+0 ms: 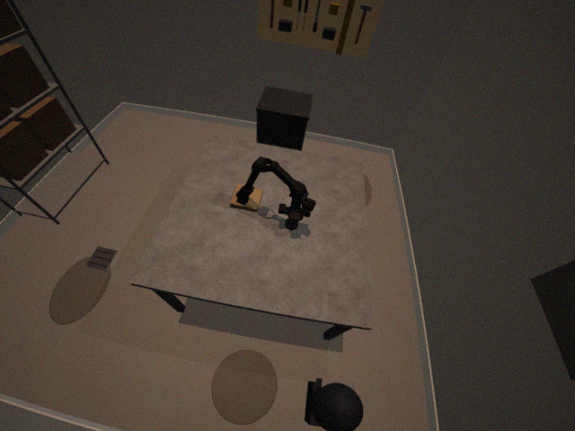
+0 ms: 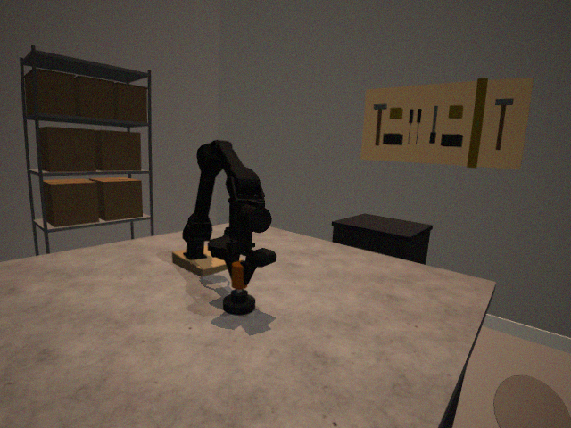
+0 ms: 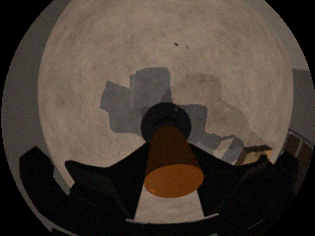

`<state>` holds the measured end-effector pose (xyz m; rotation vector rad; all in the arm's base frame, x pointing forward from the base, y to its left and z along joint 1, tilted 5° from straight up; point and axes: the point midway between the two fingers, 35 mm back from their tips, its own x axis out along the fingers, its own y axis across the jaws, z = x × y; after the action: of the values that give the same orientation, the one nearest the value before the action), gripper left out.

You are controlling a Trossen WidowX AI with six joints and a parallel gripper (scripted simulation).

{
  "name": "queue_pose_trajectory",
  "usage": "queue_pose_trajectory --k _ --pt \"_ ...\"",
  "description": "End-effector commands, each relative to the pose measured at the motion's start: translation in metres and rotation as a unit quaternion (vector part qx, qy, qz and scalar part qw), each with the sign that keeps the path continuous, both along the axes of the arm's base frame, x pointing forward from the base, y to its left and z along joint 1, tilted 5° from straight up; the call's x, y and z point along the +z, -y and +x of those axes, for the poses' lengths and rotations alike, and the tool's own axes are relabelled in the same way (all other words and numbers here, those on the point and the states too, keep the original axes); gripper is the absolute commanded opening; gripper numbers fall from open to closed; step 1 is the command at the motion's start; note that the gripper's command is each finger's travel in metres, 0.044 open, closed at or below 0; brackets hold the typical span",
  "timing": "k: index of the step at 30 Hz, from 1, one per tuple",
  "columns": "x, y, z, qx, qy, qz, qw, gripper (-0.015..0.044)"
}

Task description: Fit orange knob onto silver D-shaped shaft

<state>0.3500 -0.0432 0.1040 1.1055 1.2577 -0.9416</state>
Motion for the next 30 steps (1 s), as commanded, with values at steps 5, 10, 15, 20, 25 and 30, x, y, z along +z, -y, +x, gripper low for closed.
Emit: queue_pose_trajectory --k 5,10,15,20,25,30 --pt "0.0050 0.0000 0.0000 -0.006 0.001 0.001 1.000 0.0000" --pt "0.0047 0.0001 0.0005 -0.085 -0.003 0.009 0.996 0.0000" --pt "0.0021 0.0001 0.0004 -0.106 -0.004 0.011 0.994 0.0000" --pt "0.0011 0.0000 -0.0004 -0.106 -0.004 0.011 0.994 0.0000" --pt "-0.0002 -0.0002 -0.0002 -0.106 -0.004 0.011 0.994 0.0000" --pt "0.0002 -0.0003 0.0000 -0.106 -0.004 0.011 0.994 0.0000"
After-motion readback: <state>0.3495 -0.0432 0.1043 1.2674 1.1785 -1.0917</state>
